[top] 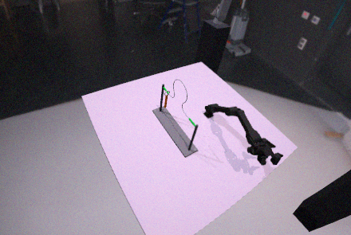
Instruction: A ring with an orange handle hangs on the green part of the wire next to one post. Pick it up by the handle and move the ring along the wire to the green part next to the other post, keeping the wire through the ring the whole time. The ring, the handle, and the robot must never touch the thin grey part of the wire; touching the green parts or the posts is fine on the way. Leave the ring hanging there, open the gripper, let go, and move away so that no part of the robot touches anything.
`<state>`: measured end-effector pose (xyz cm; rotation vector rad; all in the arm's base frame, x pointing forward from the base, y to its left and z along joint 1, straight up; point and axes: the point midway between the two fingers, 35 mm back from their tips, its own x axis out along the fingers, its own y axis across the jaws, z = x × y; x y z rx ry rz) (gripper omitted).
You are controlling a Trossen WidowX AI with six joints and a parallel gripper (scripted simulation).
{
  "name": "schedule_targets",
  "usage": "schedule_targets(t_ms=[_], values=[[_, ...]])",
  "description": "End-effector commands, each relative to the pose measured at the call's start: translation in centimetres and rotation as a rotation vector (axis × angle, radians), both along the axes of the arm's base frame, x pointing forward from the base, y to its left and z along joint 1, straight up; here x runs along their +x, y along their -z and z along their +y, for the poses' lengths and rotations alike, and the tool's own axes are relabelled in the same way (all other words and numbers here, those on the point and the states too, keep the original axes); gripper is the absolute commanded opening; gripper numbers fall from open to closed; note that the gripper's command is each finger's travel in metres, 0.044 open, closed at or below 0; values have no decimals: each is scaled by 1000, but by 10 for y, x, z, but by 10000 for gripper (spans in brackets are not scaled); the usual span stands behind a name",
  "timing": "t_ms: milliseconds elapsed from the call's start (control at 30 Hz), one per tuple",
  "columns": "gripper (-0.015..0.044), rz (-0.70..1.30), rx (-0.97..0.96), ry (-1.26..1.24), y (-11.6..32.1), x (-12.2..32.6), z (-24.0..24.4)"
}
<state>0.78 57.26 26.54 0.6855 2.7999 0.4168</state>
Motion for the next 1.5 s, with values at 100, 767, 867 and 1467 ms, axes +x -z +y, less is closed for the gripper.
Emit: schedule_targets(t_ms=[100, 767, 867, 1467], values=[[295, -20, 16, 17, 1, 5, -1], [160, -371, 211, 228, 21, 80, -29], [160, -448, 238, 257, 26, 94, -37], [160, -978, 318, 345, 68, 171, -115]])
